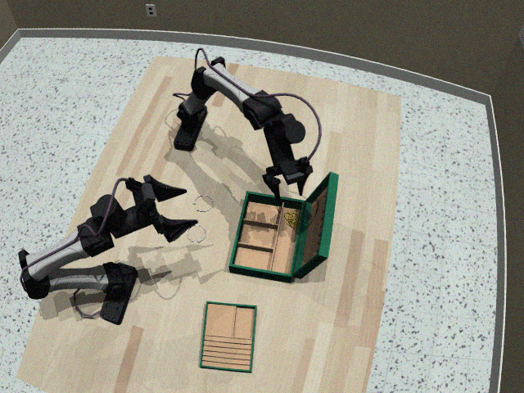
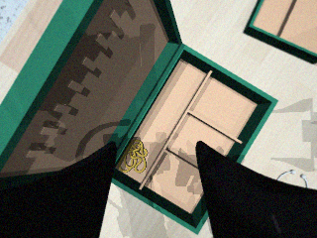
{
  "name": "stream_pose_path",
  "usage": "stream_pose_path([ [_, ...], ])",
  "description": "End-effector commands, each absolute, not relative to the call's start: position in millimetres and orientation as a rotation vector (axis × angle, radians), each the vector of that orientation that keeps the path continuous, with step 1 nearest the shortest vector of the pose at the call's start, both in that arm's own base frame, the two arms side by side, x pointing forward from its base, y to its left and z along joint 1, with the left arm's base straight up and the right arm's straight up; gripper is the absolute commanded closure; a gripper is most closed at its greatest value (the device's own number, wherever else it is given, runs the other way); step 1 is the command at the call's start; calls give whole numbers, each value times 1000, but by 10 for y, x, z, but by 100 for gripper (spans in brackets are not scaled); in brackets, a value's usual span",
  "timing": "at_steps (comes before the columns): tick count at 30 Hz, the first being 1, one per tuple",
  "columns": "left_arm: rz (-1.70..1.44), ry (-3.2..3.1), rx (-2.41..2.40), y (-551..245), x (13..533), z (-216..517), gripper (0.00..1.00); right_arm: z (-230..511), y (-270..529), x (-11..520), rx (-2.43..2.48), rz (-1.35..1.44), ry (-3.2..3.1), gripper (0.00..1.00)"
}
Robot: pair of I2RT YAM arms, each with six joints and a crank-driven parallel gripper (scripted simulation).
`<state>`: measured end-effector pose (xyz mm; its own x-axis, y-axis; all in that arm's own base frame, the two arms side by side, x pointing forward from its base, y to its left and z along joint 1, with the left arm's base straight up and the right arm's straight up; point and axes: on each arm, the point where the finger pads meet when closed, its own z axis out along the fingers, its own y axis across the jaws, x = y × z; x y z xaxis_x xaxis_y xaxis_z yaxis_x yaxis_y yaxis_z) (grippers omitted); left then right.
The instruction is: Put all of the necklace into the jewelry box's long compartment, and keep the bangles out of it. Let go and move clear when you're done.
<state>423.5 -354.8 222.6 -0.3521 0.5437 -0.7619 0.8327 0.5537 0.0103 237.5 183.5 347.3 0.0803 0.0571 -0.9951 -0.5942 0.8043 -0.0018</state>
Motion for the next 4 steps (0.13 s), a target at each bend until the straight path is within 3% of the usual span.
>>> stream_pose_path([
  [1, -515, 2022, 1094, -3567, 4225, 2382, 31, 3689, 1819, 2361, -458, 522, 1377, 0],
  [4, -515, 2022, 1094, -3567, 4225, 2382, 31, 3689, 1819, 2361, -458, 522, 1377, 0],
])
